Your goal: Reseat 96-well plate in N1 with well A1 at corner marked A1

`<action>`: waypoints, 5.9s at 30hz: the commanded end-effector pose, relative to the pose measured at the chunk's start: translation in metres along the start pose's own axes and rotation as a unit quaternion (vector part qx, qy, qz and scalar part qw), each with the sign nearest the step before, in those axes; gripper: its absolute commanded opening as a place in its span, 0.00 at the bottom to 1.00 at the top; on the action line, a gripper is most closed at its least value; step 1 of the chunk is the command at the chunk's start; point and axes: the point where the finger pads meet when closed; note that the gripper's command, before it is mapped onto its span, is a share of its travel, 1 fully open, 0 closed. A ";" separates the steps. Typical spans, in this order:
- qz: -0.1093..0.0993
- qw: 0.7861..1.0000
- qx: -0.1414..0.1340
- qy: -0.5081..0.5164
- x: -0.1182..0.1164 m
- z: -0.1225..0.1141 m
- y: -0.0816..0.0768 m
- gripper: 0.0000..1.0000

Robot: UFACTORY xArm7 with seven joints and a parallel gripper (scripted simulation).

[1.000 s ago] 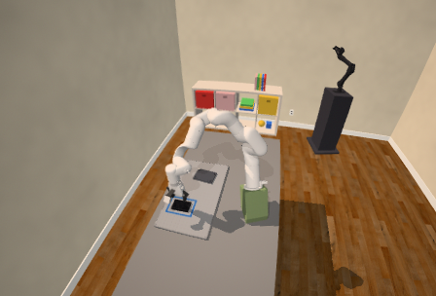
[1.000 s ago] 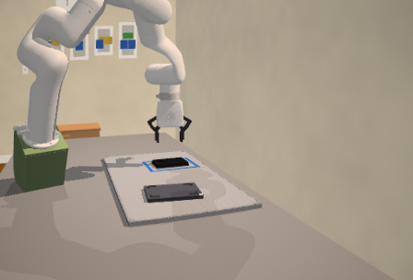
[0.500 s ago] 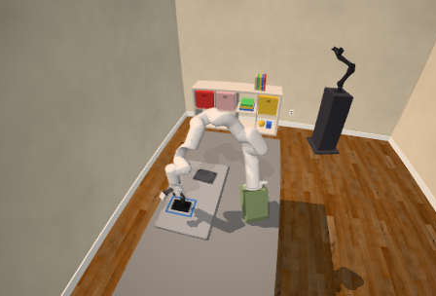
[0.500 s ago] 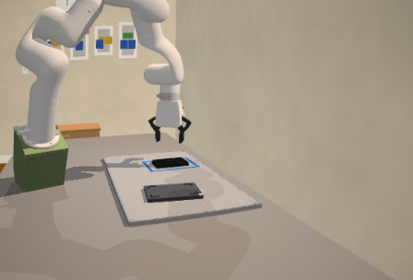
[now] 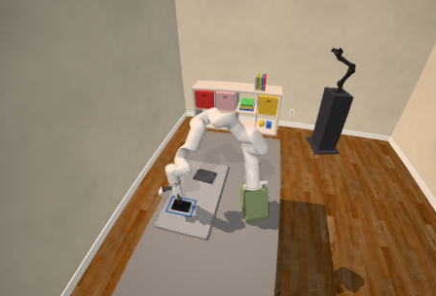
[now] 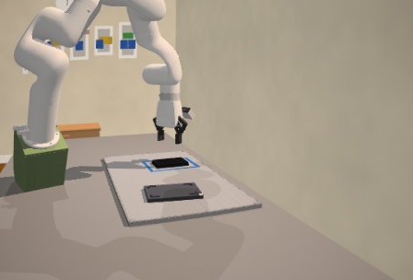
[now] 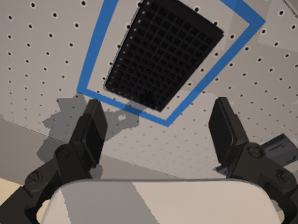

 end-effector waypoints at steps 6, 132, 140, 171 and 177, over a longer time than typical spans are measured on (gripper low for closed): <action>-0.005 0.989 0.004 0.146 0.000 0.002 -0.001 1.00; -0.005 0.965 0.004 0.262 0.001 0.002 0.079 1.00; -0.005 0.965 0.004 0.262 0.001 0.002 0.079 0.00; -0.005 0.965 0.004 0.262 0.001 0.002 0.079 0.00; -0.005 0.965 0.004 0.262 0.001 0.002 0.079 0.00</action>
Point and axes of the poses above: the point where the finger pads meet when closed, its own y axis out along the fingers, its own x axis across the jaws, z = x × y, and after that the axes turned 8 degrees about -y, right-handed
